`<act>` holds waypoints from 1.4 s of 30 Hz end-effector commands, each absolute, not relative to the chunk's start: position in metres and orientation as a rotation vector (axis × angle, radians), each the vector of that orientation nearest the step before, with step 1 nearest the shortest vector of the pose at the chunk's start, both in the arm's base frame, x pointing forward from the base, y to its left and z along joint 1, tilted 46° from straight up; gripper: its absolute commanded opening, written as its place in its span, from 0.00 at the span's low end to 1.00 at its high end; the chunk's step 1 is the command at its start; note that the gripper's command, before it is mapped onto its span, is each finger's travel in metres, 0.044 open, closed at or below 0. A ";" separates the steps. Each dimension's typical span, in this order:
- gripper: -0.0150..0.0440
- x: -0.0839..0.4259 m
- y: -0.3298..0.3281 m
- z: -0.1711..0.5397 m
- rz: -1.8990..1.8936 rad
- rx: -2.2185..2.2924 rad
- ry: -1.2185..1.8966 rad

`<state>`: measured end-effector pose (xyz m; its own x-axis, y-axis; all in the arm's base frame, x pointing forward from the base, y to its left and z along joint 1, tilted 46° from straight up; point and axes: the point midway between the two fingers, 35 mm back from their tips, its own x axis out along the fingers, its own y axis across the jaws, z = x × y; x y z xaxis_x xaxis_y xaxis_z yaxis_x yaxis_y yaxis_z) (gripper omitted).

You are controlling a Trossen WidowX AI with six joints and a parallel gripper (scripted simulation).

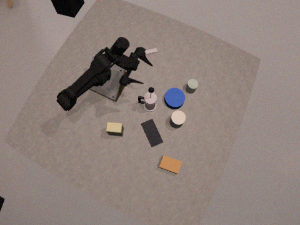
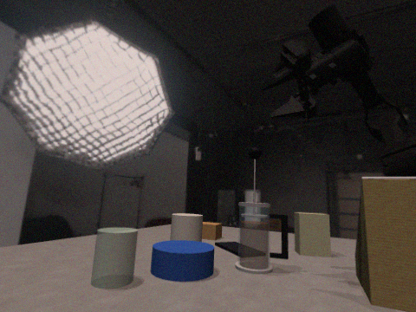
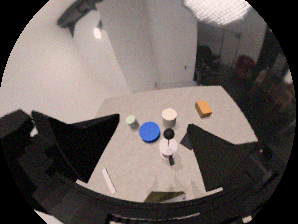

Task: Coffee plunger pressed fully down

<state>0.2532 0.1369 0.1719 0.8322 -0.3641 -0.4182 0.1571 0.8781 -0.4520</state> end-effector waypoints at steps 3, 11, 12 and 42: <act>1.00 0.249 0.100 0.156 -0.402 -0.714 0.508; 1.00 0.247 0.068 0.123 -0.396 -0.718 0.507; 1.00 0.247 0.068 0.123 -0.396 -0.718 0.507; 1.00 0.280 0.048 0.111 -0.395 -0.717 0.506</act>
